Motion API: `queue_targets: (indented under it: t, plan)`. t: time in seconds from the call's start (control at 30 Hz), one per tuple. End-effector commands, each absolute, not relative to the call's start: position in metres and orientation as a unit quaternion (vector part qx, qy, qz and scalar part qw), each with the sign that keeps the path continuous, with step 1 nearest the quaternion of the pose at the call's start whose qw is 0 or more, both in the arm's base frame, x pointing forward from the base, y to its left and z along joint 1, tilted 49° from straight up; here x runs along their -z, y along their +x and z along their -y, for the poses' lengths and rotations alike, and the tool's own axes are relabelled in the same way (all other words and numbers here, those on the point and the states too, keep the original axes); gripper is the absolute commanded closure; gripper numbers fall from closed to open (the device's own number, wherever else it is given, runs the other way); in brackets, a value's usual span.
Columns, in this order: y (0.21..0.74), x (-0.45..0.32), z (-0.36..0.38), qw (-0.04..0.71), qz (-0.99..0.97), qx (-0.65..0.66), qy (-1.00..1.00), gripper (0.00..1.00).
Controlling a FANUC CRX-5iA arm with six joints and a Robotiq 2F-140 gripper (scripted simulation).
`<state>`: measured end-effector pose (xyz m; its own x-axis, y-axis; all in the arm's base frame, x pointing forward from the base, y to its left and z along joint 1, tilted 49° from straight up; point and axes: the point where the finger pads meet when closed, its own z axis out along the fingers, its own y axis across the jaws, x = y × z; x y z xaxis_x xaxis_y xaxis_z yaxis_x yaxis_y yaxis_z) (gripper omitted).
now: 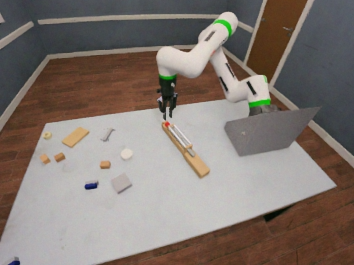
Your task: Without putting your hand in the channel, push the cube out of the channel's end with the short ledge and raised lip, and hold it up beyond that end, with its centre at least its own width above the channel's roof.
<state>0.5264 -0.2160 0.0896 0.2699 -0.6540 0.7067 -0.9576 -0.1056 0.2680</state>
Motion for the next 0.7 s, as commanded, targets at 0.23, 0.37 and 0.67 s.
queue_targets:
  t: [0.23, 0.37, 0.67]
  plan:
    - [0.524, -0.069, 0.24, 0.356, 0.565, -0.213, 0.713, 0.67]
    - [0.523, -0.062, 0.248, 0.356, 0.565, -0.213, 0.713, 0.67]
    - [0.522, -0.056, 0.255, 0.356, 0.565, -0.213, 0.713, 0.67]
